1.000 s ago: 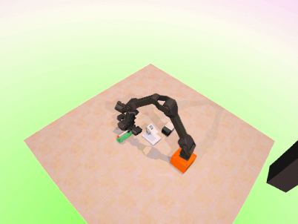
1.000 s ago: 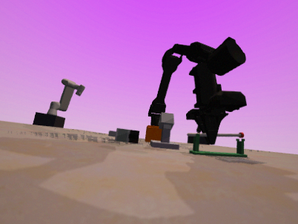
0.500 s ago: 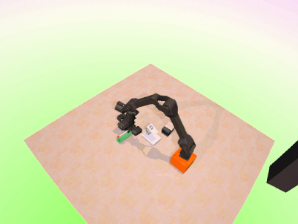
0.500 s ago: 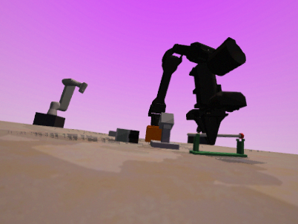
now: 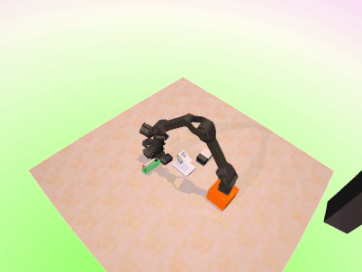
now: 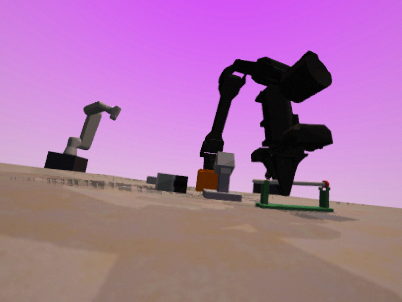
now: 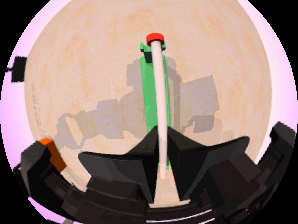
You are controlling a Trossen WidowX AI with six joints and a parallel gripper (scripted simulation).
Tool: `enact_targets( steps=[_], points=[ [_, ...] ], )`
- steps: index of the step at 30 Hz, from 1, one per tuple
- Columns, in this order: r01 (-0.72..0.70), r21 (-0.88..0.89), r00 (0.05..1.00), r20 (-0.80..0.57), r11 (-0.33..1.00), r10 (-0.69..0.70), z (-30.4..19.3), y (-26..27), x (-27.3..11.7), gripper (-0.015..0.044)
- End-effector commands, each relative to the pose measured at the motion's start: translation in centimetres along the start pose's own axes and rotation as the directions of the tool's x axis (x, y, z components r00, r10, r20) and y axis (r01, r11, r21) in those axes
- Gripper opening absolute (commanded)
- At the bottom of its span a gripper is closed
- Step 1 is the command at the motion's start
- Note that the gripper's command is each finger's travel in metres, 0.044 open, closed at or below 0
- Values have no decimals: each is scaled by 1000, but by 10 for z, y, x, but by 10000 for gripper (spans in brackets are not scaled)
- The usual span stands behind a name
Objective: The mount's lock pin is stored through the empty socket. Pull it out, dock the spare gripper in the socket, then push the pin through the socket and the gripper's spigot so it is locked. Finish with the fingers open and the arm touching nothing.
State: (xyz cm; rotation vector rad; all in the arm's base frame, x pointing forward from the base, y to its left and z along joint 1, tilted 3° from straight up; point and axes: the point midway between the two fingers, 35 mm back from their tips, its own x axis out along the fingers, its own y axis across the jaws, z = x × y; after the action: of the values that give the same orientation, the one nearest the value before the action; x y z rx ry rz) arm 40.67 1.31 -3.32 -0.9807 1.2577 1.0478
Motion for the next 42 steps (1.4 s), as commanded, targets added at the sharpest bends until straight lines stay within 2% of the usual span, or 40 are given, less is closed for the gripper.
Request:
enact_targets(
  steps=[1, 19, 31, 36, 42],
  points=[
    [-8, -6, 1000, -2, 1000, 8, -1, 2, 5, 0],
    [0, 0, 1000, 0, 1000, 0, 0, 0, 1, 0],
    [0, 0, 1000, 0, 1000, 0, 0, 0, 1, 315],
    [-7, 0, 1000, -1, 1000, 7, 1, 2, -14, 440],
    [-14, -1, 1000, -3, 1000, 14, 2, 4, -29, 440]
  ],
)
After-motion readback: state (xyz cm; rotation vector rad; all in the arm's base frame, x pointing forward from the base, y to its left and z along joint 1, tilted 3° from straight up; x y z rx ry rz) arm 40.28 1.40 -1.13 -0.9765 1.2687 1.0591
